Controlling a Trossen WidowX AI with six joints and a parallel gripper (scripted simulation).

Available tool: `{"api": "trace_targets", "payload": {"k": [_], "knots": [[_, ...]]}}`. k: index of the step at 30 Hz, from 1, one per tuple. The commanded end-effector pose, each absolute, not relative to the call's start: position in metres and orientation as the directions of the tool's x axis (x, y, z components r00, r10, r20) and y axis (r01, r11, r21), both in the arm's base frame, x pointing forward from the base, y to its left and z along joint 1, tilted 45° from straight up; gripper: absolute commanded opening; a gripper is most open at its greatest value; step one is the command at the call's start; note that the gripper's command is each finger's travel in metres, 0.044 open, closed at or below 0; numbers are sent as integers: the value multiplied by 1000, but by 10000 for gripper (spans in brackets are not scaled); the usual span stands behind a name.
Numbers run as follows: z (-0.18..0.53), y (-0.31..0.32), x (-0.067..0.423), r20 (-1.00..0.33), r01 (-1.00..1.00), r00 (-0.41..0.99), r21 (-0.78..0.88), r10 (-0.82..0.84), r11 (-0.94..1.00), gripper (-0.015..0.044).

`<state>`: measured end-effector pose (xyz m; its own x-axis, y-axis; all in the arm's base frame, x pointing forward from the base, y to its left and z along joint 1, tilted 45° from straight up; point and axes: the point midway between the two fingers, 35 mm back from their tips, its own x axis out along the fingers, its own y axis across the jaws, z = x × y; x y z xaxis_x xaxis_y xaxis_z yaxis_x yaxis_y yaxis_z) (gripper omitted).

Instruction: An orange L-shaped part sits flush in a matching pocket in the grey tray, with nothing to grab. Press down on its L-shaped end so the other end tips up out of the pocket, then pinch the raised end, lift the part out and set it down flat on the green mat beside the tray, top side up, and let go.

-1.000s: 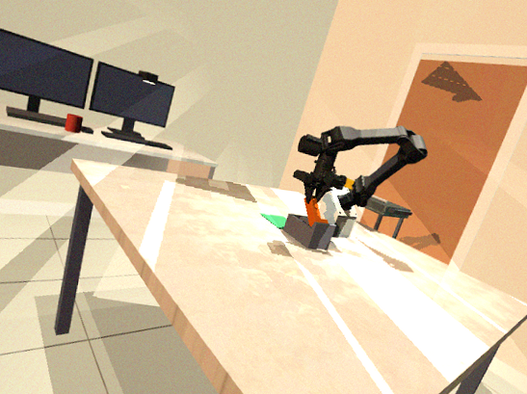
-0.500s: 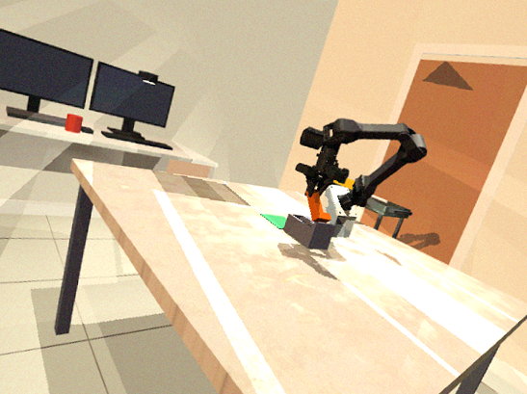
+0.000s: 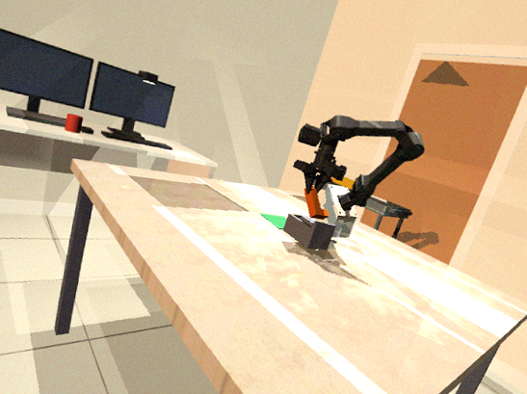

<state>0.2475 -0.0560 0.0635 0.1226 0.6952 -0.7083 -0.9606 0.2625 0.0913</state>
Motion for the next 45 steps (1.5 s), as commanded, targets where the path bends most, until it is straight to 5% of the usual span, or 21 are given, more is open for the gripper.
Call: {"api": "trace_targets", "payload": {"k": [1, 26, 45], "knots": [[47, -68, 240, -709, -961, 118, 94, 695, 259, 0], [-40, -150, 196, -714, -961, 118, 92, 690, 260, 0], [-55, -139, 198, -714, -961, 118, 92, 690, 260, 0]]}}
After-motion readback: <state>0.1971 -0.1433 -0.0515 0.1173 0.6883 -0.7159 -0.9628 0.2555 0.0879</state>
